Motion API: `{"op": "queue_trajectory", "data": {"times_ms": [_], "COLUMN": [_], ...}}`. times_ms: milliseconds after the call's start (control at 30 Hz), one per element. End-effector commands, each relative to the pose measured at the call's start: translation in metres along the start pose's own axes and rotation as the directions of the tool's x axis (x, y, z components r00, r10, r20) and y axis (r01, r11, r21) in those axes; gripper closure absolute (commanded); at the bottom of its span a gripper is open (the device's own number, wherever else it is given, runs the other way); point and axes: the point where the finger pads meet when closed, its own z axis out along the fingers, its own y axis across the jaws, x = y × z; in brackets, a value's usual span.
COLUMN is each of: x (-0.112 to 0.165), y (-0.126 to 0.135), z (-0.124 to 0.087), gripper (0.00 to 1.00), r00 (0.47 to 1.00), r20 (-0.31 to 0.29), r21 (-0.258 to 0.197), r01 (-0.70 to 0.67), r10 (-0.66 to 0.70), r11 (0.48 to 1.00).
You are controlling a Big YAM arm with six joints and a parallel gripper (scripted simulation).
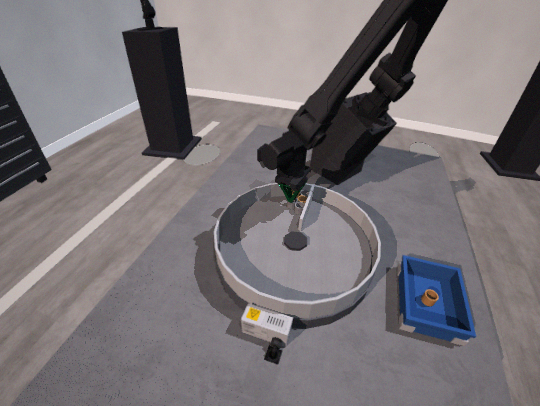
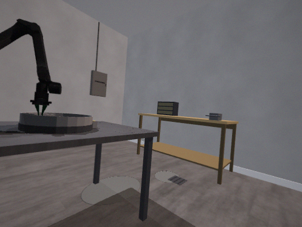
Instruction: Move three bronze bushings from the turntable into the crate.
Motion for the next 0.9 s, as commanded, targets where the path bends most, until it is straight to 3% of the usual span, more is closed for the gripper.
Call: {"op": "queue_trajectory", "data": {"times_ms": [0,300,867], "x": [-0.001,-0.002,-0.002], "y": [0.013,-0.001,-0.001], "z": [-0.001,0.006,0.006], "gripper": [0.88,0.88,0.88], "r00": [1.000,1.000,1.000], "r20": [0.004,-0.002,-0.002], "r21": [-0.021,-0.001,-0.001], "r01": [0.010,-0.001,-0.001], "r10": [-0.010,0.001,0.001], "r11": [1.000,1.000,1.000]}}
